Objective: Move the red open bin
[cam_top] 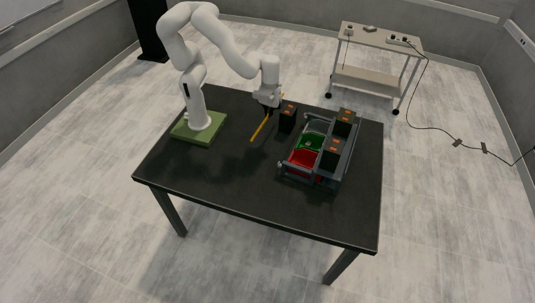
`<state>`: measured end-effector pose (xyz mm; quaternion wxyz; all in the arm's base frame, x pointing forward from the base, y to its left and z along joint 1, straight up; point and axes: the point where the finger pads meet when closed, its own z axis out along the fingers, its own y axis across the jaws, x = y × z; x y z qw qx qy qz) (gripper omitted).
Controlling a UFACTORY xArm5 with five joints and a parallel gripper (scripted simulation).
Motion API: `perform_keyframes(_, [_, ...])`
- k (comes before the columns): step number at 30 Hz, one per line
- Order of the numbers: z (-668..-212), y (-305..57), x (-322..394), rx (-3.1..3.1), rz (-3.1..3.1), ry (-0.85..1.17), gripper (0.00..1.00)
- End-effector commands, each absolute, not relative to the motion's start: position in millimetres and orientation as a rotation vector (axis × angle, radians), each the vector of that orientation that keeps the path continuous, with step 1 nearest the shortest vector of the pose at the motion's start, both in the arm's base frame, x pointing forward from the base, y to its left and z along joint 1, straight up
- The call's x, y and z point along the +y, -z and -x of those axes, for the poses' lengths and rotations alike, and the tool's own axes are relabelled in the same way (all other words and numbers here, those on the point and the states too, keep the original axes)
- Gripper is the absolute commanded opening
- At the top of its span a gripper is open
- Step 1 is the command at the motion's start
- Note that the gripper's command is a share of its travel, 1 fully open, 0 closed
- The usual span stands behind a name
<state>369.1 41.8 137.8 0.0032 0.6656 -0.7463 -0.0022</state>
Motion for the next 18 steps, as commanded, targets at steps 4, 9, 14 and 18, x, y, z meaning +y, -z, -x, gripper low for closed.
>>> perform_keyframes(4, [-354,-140,44,-2.343,-2.090,0.004,0.00])
perform_keyframes(9, [-344,-140,45,-2.343,-2.090,0.004,0.00])
perform_keyframes(14, [-334,-140,46,-2.343,-2.090,0.005,0.00])
perform_keyframes(18, [-326,-140,47,-2.343,-2.090,0.005,0.00])
